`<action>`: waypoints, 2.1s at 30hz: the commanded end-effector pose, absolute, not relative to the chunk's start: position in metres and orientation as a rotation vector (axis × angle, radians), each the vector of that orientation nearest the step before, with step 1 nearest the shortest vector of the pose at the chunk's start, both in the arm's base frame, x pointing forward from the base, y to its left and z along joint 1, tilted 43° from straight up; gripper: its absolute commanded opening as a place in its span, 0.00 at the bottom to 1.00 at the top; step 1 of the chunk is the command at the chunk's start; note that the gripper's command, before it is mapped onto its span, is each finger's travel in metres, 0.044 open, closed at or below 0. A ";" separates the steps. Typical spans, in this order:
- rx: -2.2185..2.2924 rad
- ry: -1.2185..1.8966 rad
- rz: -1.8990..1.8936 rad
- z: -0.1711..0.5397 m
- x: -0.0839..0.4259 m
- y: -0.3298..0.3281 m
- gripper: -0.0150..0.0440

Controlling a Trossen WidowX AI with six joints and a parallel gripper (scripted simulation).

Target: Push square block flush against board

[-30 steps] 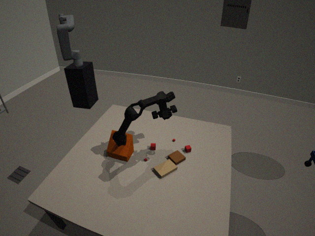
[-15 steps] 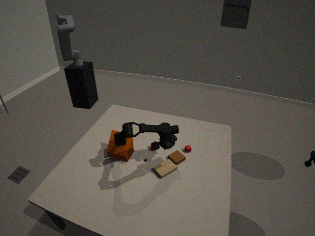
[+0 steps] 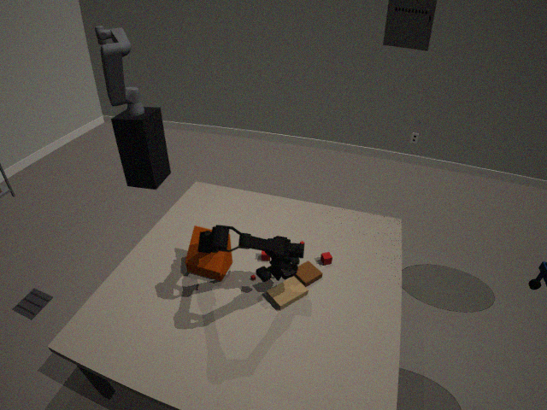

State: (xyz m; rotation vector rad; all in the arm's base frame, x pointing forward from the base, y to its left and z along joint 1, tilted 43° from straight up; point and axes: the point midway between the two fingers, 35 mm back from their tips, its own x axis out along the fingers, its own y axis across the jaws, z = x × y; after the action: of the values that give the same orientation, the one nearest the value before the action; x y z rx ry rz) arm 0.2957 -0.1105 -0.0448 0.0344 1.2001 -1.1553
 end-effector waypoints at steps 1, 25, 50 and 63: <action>0.018 1.214 -1.157 -0.059 0.288 -0.124 0.25; 0.018 1.213 -1.157 -0.051 0.303 -0.134 0.25; 0.018 1.212 -1.157 -0.039 0.322 -0.149 0.25; 0.018 1.211 -1.157 -0.034 0.330 -0.157 0.25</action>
State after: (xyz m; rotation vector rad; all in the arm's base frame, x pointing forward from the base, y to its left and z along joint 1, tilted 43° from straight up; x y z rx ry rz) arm 0.3254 -0.1533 -0.0368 0.0196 1.2192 -1.1558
